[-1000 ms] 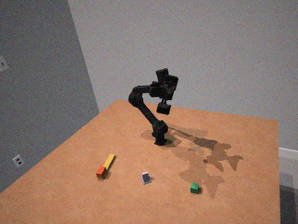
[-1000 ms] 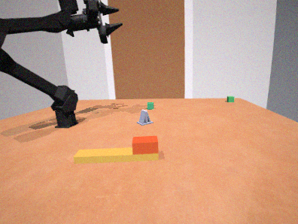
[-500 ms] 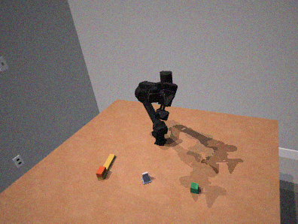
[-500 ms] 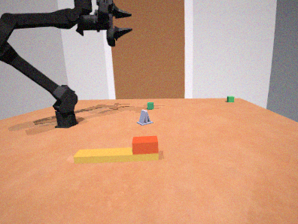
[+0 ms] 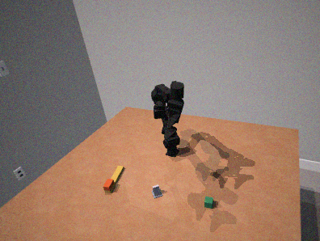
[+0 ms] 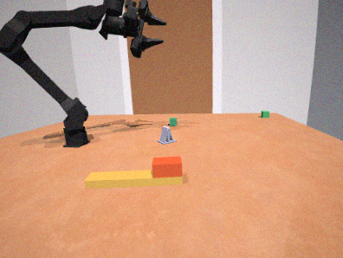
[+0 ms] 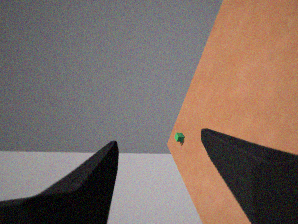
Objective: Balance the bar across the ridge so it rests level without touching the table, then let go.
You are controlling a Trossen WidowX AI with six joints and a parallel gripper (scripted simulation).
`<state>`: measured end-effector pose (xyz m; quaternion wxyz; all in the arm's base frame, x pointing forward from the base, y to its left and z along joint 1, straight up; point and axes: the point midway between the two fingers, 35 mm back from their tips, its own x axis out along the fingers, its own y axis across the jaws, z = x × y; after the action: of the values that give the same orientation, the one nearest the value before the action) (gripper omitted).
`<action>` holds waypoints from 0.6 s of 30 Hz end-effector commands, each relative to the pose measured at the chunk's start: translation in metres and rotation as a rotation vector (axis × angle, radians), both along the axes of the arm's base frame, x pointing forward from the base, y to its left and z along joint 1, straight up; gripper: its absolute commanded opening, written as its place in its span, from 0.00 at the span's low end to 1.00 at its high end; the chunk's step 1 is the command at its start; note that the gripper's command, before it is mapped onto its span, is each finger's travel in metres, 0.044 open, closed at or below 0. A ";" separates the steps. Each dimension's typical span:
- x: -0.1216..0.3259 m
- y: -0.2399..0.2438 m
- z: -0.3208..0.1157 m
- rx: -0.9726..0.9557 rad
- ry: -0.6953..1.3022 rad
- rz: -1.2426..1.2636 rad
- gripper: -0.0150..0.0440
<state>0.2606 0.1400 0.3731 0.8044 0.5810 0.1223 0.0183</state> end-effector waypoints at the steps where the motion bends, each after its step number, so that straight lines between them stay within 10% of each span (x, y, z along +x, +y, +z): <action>1: 0.012 -0.006 -0.005 0.011 0.045 -0.038 0.79; 18: 0.058 -0.052 -0.041 0.055 0.252 -0.234 0.79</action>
<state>0.3122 0.0965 0.3356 0.7730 0.6033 0.1512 -0.1252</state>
